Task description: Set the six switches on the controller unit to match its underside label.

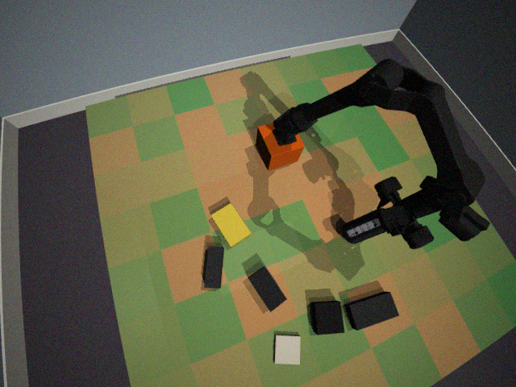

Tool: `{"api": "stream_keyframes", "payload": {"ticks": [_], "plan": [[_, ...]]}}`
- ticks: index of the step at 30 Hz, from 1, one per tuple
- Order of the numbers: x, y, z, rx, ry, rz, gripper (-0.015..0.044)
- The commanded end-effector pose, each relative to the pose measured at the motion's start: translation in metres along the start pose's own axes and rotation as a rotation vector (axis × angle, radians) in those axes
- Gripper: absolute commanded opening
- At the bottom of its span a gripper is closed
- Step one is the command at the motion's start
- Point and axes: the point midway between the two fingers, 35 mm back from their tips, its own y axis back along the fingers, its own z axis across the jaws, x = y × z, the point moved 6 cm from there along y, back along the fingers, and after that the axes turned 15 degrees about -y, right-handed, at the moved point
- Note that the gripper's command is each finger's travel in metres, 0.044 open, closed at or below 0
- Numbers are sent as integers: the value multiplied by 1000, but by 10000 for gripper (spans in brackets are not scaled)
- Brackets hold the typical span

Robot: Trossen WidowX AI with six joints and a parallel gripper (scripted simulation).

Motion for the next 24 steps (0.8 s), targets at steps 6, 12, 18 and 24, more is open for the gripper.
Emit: {"api": "stream_keyframes", "payload": {"ticks": [6,12,18,24], "plan": [[-10,3,3,-1,-1,-10,336],[-15,4,5,-2,-1,-11,336],[-19,6,6,-2,-1,-11,336],[-23,8,7,-2,-1,-12,337]]}}
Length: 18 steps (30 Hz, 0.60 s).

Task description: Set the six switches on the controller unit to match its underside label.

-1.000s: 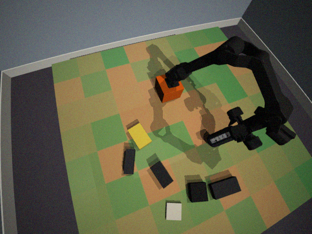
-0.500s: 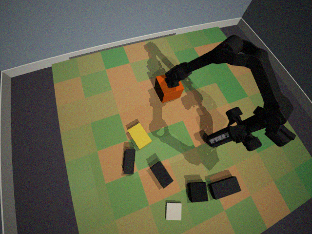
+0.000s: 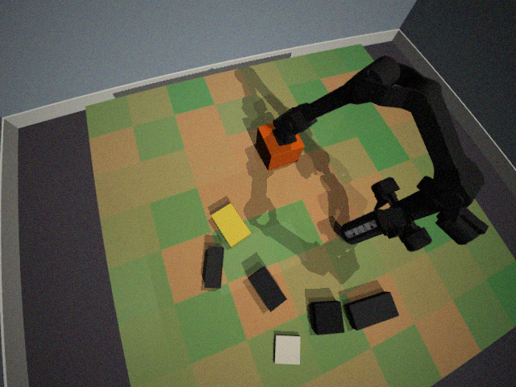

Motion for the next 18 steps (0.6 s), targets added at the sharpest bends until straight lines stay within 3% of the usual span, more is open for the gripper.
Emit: {"api": "stream_keyframes", "payload": {"ticks": [1,18], "plan": [[-7,-1,3,-1,-2,-14,337],[-16,6,5,-1,-2,-15,338]]}}
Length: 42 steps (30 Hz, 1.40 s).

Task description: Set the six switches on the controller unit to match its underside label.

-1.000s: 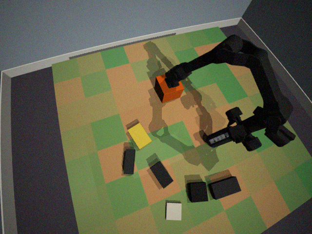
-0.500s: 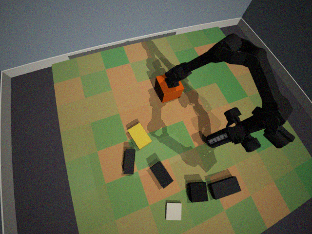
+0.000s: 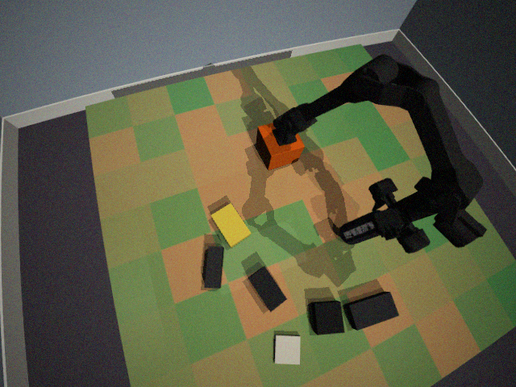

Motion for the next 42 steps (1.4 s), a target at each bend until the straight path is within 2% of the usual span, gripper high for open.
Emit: {"api": "stream_keyframes", "payload": {"ticks": [1,42], "plan": [[-6,2,2,-1,-1,-15,338],[-36,8,10,-2,-1,-18,338]]}}
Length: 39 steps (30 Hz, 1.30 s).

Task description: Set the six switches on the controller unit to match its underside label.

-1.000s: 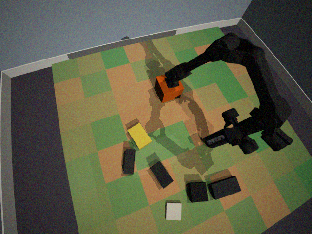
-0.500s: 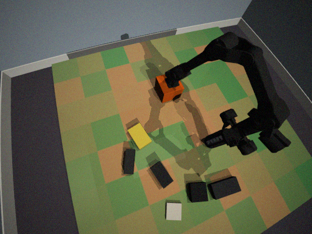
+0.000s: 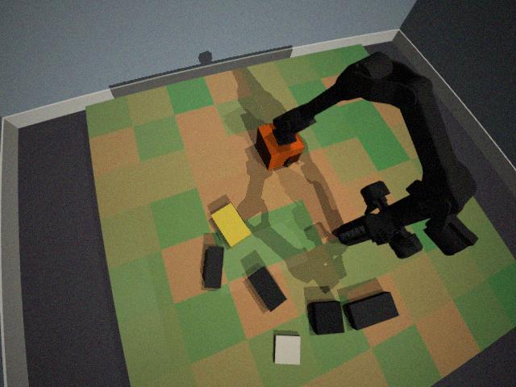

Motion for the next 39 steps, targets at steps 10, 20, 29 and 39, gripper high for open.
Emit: {"api": "stream_keyframes", "payload": {"ticks": [10,20,29,39], "plan": [[-13,-1,3,0,1,-13,338],[-21,-1,5,0,1,-14,338],[-28,-1,7,0,1,-15,338],[-36,-2,9,0,1,-15,338]]}}
